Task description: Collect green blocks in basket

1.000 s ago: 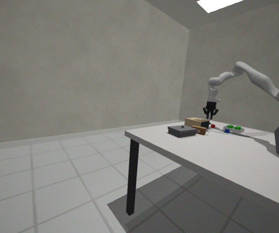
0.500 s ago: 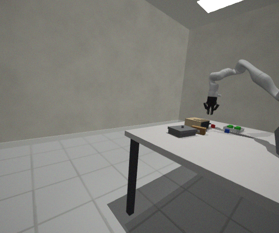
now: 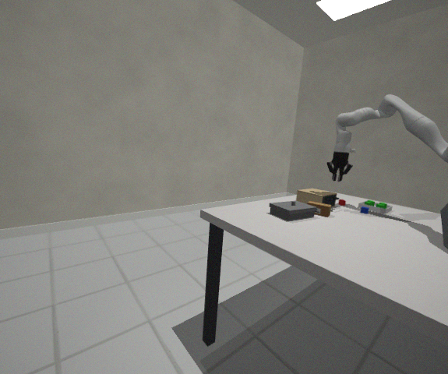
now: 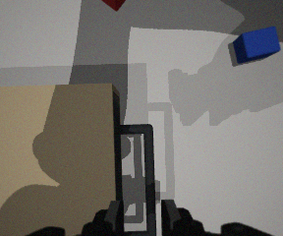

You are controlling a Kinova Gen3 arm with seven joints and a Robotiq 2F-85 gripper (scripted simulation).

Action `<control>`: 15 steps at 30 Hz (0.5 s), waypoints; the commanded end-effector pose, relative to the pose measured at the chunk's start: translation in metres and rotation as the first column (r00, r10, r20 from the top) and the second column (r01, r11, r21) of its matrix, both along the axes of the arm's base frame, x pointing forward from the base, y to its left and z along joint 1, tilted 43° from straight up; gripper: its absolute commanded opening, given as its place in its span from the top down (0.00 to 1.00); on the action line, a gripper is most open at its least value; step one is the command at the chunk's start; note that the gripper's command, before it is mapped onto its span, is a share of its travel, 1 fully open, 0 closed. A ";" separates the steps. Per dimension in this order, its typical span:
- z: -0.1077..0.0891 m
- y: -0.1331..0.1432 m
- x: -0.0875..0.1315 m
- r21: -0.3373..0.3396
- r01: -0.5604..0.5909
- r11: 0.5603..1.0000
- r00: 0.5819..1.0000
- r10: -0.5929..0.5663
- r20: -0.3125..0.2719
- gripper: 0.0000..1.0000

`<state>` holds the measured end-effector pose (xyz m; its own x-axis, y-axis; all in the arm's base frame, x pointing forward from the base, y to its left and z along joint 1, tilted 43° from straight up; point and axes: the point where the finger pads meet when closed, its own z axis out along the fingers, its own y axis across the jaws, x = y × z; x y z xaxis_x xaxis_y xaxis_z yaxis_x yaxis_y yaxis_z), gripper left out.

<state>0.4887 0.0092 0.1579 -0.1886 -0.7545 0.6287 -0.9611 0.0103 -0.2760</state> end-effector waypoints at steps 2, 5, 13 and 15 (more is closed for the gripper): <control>0.002 0.004 -0.001 0.005 -0.002 1.000 1.000 0.002 -0.004 0.70; 0.002 0.004 -0.001 0.005 -0.002 1.000 1.000 0.002 -0.004 0.70; -0.002 0.029 -0.052 0.003 -0.006 1.000 1.000 0.006 -0.009 0.70; -0.002 0.033 -0.064 0.002 -0.006 1.000 1.000 0.006 -0.008 0.70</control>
